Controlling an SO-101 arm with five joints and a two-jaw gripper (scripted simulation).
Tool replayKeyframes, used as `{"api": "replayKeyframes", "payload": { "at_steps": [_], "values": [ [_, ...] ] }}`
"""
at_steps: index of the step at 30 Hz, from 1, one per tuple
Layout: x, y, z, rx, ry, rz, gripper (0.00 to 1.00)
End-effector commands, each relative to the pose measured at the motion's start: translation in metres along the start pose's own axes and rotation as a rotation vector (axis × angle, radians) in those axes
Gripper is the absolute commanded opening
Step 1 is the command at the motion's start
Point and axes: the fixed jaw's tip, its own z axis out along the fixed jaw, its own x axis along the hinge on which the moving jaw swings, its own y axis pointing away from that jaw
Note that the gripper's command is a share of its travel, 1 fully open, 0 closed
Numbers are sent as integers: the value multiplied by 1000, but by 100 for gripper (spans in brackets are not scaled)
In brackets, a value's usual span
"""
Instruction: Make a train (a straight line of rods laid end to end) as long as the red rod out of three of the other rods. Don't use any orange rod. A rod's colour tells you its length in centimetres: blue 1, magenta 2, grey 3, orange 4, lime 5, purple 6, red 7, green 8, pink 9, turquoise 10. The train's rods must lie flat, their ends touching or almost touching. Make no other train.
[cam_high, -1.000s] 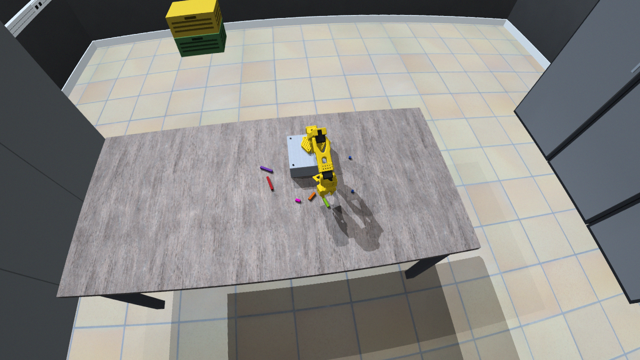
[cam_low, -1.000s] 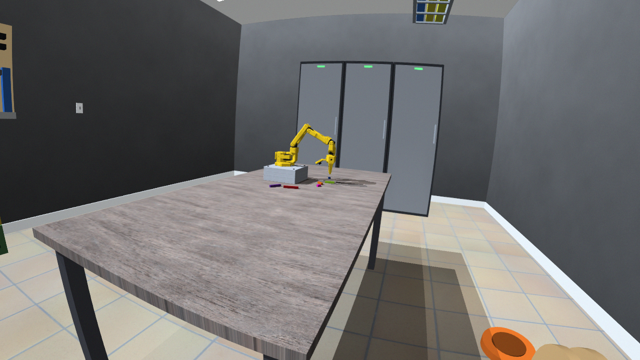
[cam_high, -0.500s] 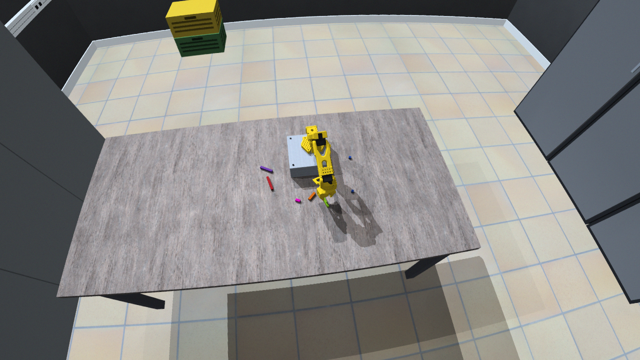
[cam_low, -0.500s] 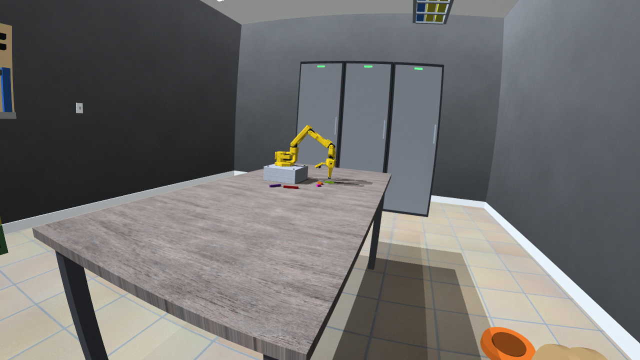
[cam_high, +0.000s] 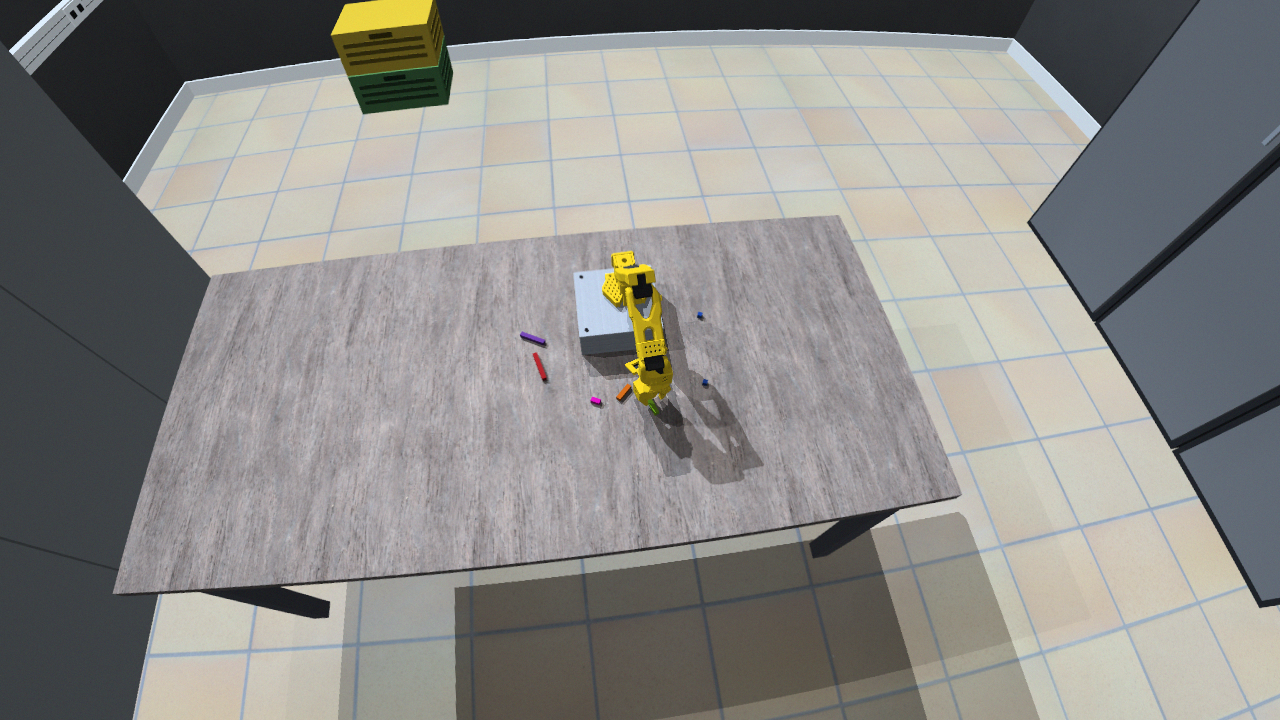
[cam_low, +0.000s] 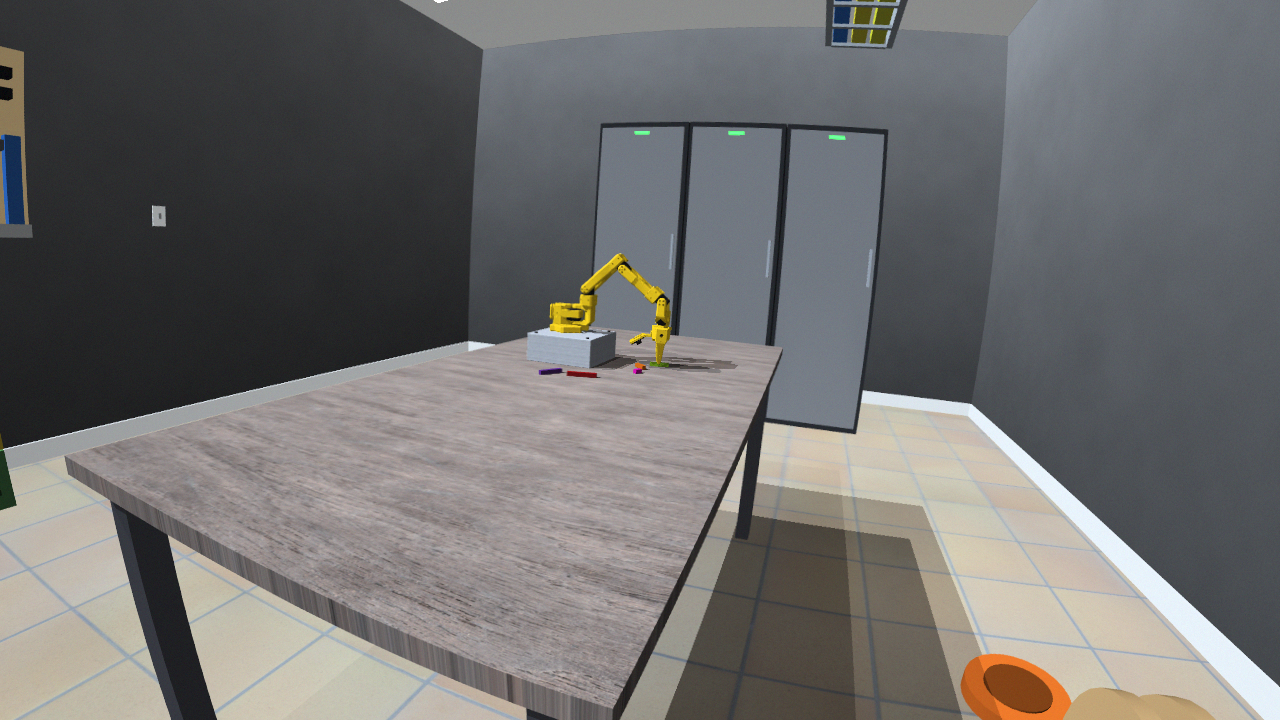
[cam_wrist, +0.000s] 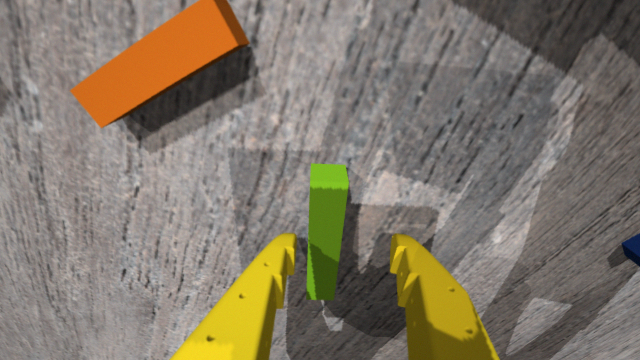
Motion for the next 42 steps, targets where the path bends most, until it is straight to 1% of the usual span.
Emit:
{"api": "replayKeyframes", "payload": {
  "at_steps": [1, 10, 11, 31, 42],
  "values": [
    [0, 2, 5, 0, 4, 5, 19],
    [0, 2, 7, 0, 4, 5, 19],
    [2, 3, 7, -5, 23, 5, 19],
    [2, 3, 7, -5, 23, 5, 18],
    [2, 3, 7, -5, 23, 5, 15]
  ]
}}
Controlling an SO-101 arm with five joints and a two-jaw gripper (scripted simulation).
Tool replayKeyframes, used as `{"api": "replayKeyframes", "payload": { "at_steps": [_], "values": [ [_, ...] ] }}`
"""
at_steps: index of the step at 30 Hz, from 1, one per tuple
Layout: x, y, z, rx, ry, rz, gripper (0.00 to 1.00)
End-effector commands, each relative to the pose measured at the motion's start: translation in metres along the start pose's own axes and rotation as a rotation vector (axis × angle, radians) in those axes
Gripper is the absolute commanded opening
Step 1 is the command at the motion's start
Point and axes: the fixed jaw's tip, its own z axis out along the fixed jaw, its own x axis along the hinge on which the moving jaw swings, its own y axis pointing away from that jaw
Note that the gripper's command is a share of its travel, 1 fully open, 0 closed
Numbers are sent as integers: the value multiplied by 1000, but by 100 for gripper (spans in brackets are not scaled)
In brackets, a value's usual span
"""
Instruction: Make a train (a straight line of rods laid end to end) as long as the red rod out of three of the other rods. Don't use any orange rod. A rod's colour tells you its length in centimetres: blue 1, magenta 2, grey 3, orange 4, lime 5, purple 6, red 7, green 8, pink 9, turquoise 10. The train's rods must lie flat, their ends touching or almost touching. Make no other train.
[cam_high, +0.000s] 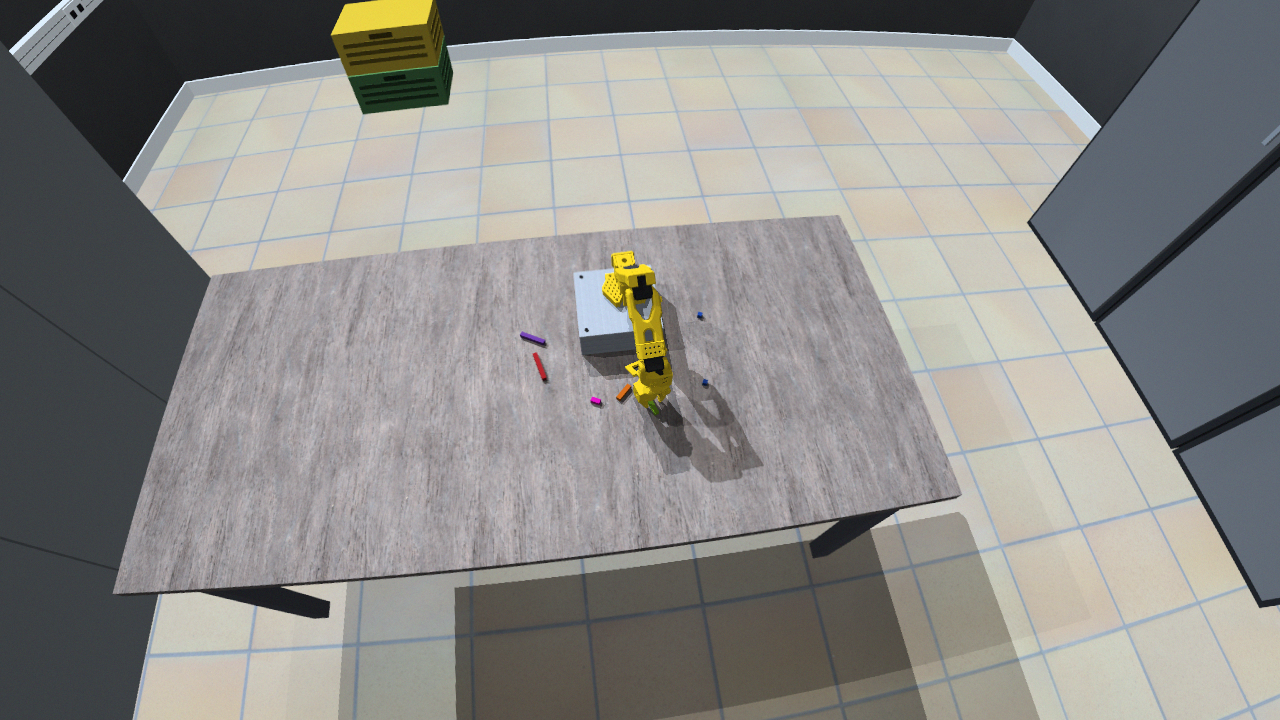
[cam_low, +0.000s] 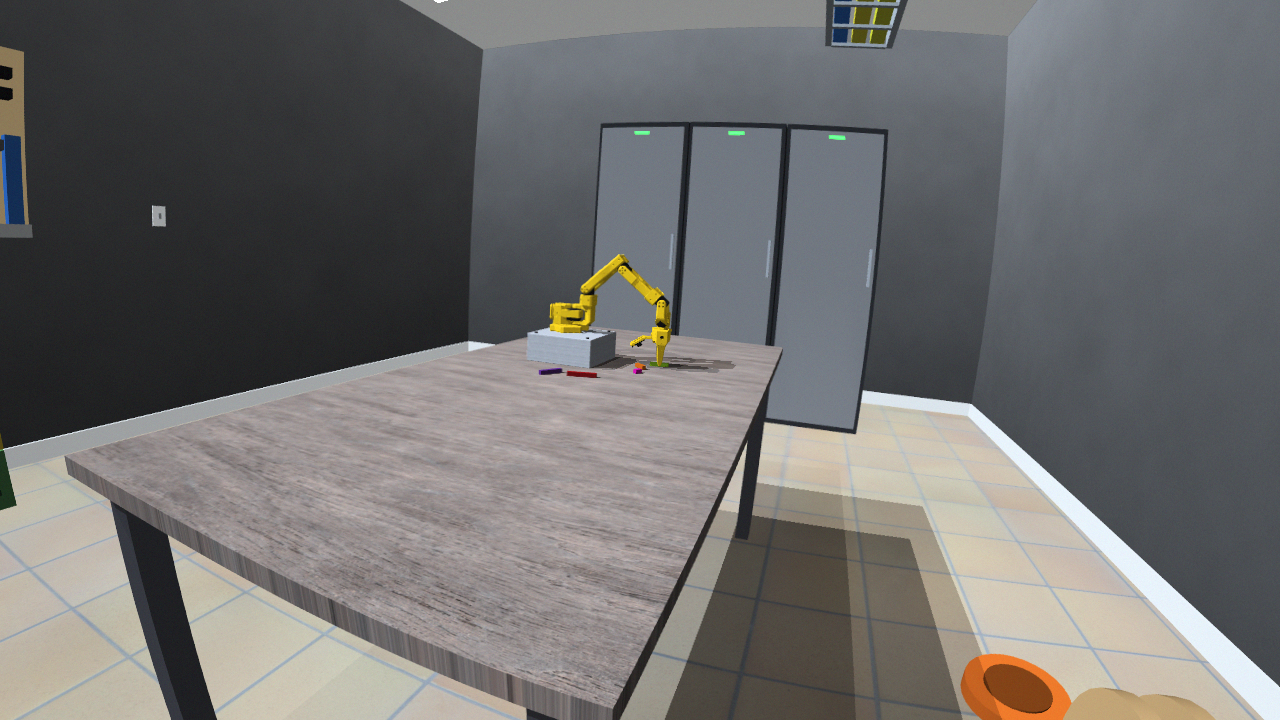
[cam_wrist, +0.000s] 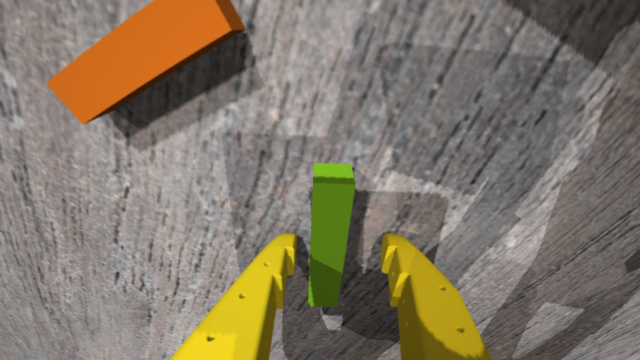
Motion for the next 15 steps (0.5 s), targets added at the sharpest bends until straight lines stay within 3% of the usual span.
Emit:
{"api": "replayKeyframes", "payload": {
  "at_steps": [1, 15],
  "values": [
    [0, 2, 2, 1, 3, 5, 15],
    [0, 2, 2, 1, 3, 5, 5]
  ]
}}
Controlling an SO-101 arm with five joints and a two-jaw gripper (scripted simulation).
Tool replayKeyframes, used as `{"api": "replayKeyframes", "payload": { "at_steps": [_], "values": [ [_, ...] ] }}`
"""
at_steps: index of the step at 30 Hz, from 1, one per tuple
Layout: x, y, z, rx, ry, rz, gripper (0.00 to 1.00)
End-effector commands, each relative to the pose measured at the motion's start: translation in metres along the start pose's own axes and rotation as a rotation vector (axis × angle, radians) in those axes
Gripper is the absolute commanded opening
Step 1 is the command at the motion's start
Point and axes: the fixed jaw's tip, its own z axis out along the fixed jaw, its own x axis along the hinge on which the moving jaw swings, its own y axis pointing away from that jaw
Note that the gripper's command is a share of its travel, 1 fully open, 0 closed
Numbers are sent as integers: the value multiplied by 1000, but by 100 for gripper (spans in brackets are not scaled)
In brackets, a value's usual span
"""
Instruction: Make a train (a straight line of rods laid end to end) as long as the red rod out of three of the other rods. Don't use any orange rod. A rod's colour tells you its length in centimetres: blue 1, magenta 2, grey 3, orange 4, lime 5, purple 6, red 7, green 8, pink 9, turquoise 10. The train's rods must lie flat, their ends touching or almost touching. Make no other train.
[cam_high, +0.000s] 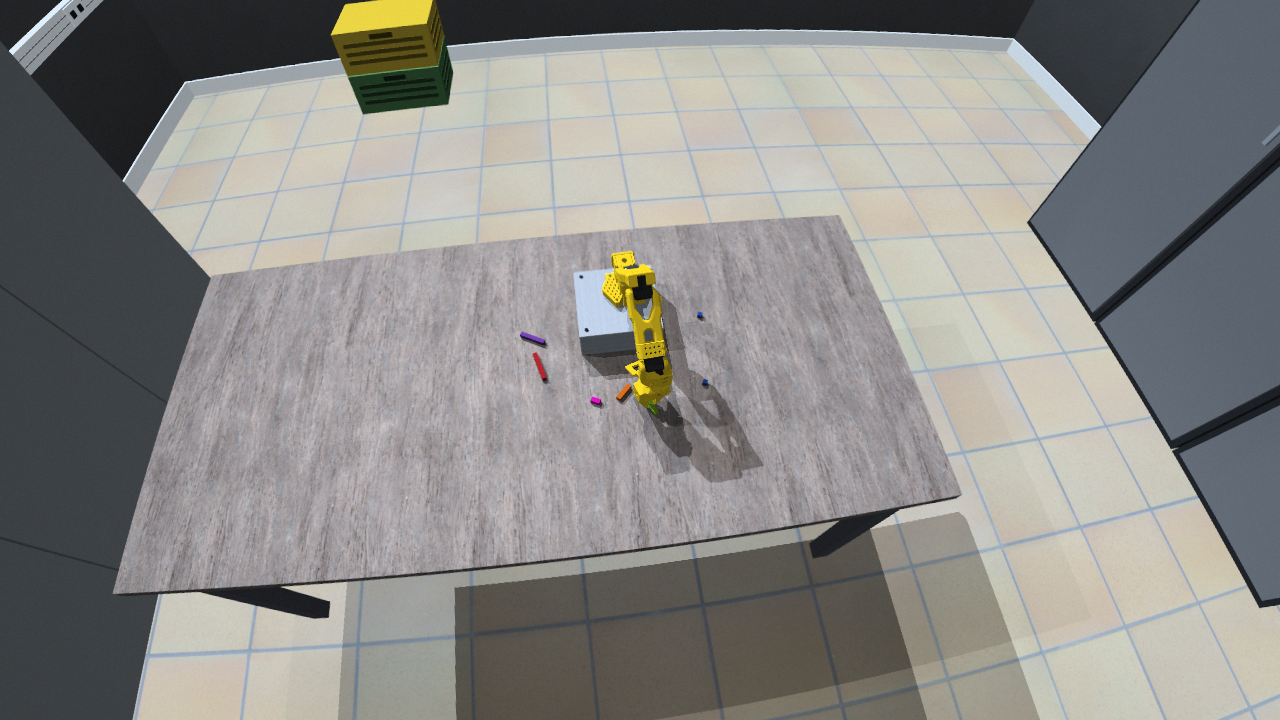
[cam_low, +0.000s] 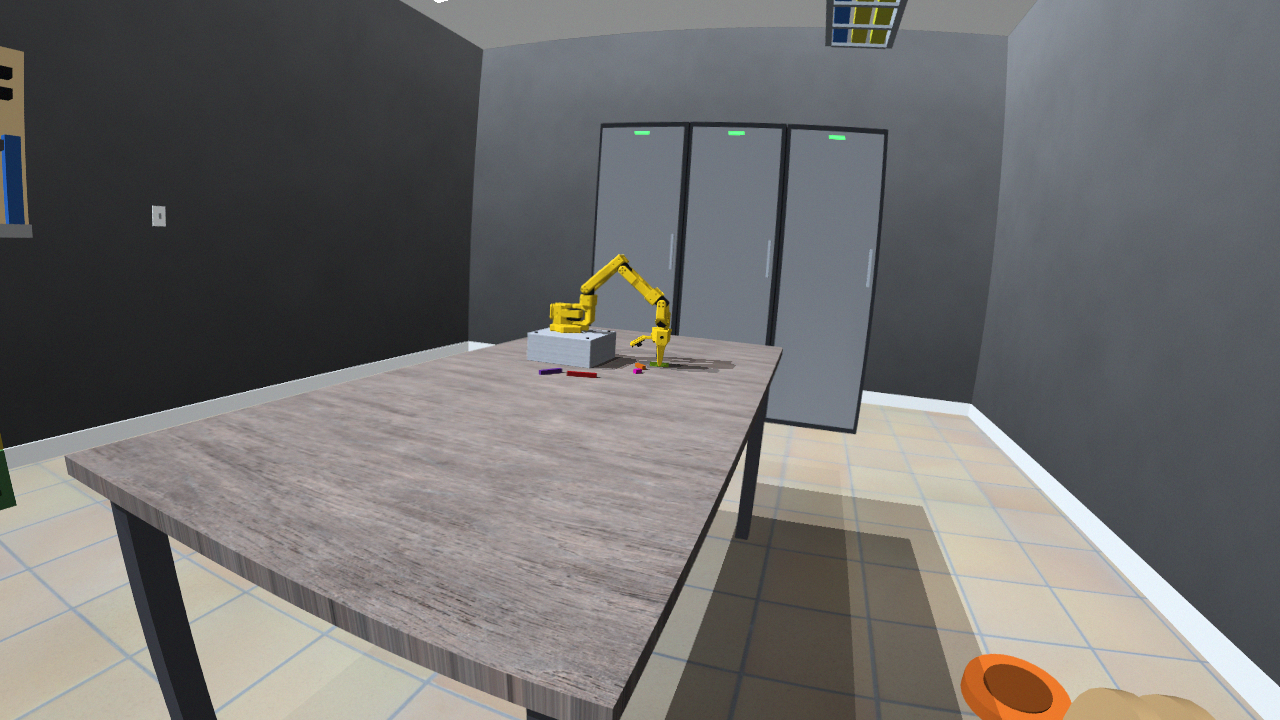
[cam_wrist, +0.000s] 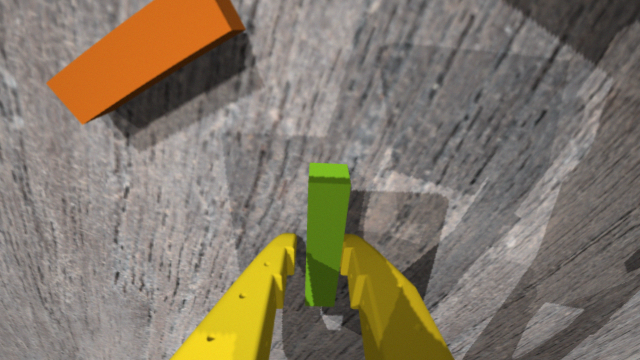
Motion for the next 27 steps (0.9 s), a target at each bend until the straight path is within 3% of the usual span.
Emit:
{"api": "replayKeyframes", "payload": {
  "at_steps": [1, 27],
  "values": [
    [0, 2, 2, 0, 3, 5, 5],
    [0, 2, 2, 0, 3, 5, 0]
  ]
}}
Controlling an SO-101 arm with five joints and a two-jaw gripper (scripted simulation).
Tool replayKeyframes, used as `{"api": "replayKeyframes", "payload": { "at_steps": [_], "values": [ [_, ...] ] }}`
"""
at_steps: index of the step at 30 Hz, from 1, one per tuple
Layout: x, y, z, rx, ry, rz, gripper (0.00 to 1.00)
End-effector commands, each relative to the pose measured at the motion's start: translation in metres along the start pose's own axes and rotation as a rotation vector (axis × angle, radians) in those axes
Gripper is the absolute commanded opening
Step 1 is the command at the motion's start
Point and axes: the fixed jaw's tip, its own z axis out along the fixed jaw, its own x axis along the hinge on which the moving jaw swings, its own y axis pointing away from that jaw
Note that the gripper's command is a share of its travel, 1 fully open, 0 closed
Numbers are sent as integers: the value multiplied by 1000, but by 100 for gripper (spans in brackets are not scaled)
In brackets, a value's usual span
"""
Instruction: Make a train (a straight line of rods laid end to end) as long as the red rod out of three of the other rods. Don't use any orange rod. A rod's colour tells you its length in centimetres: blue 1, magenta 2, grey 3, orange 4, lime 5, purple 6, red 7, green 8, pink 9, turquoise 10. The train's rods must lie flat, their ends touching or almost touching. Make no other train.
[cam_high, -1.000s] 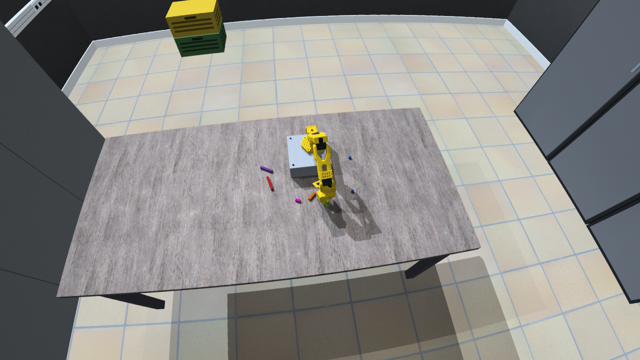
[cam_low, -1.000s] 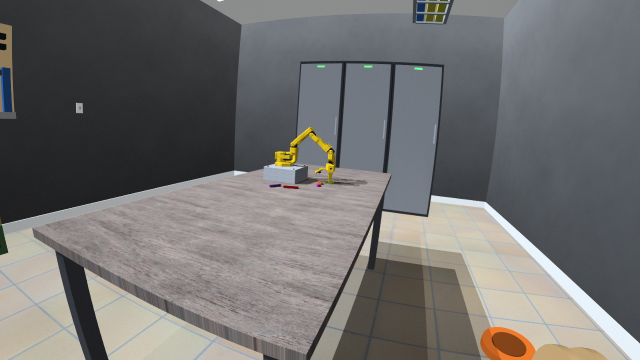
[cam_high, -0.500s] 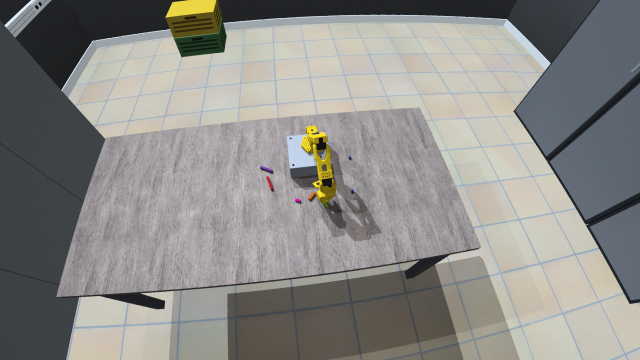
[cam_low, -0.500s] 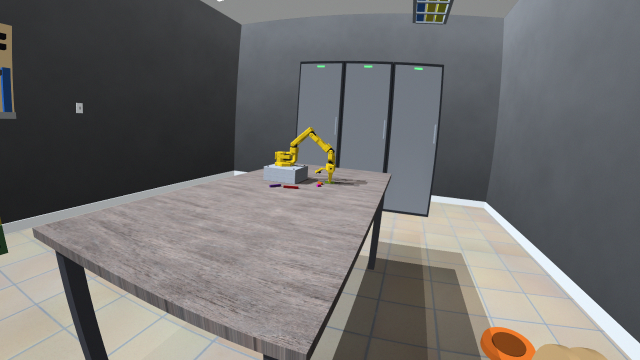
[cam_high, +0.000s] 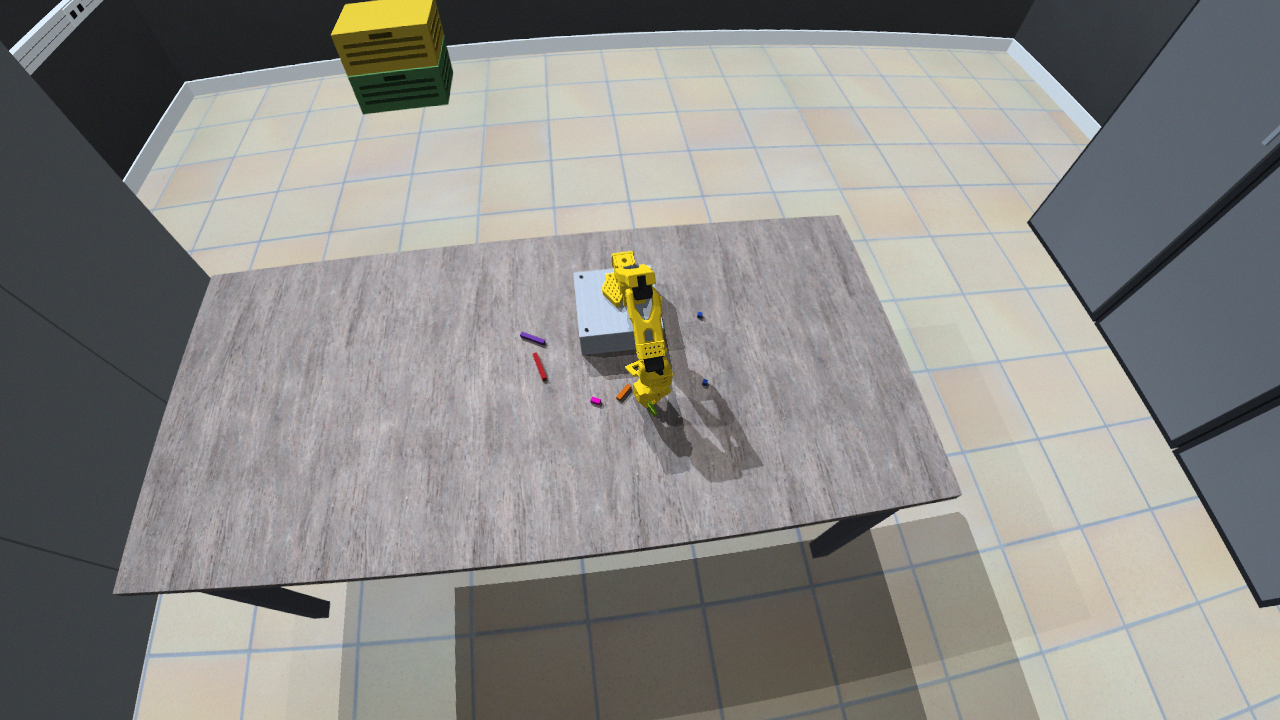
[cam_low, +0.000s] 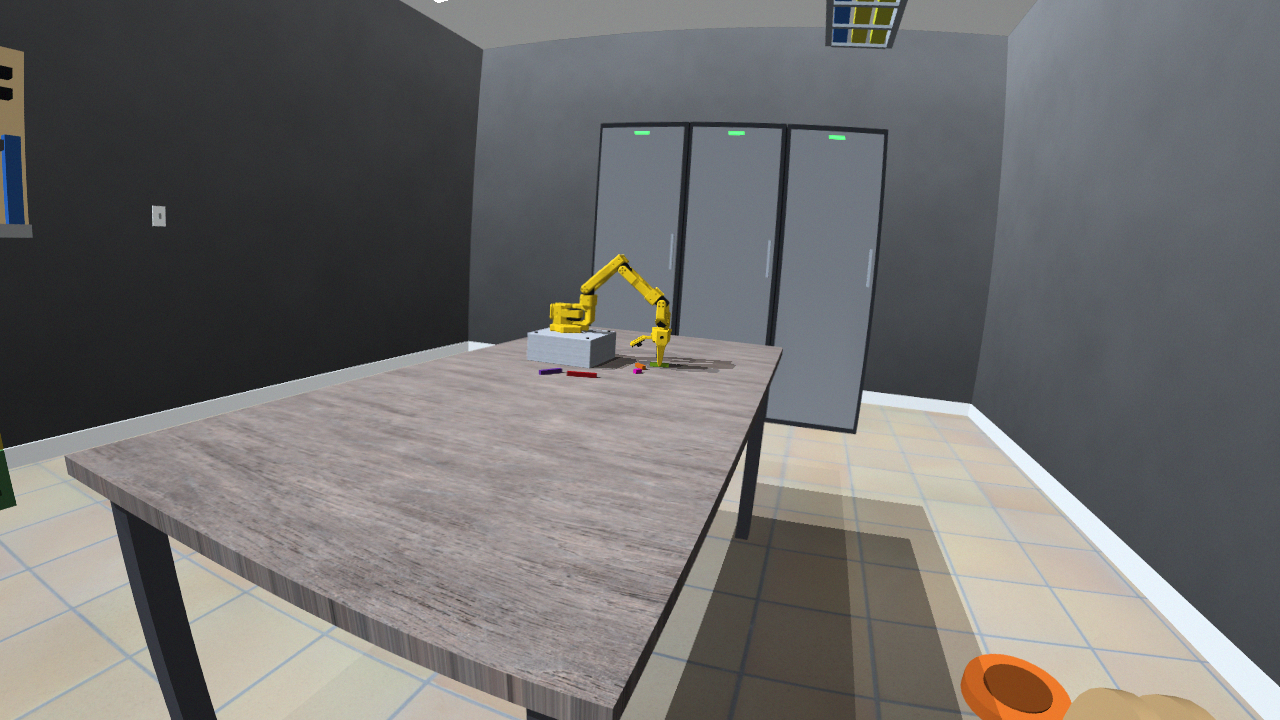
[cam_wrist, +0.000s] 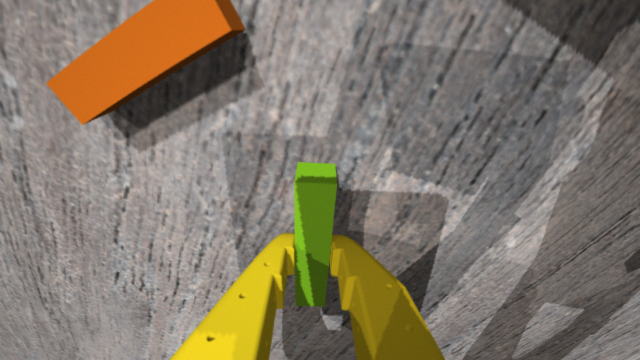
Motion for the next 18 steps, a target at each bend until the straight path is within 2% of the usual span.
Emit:
{"api": "replayKeyframes", "payload": {
  "at_steps": [1, 18],
  "values": [
    [0, 2, 2, 0, 3, 5, 0],
    [0, 2, -1, 1, 3, 5, 0]
  ]
}}
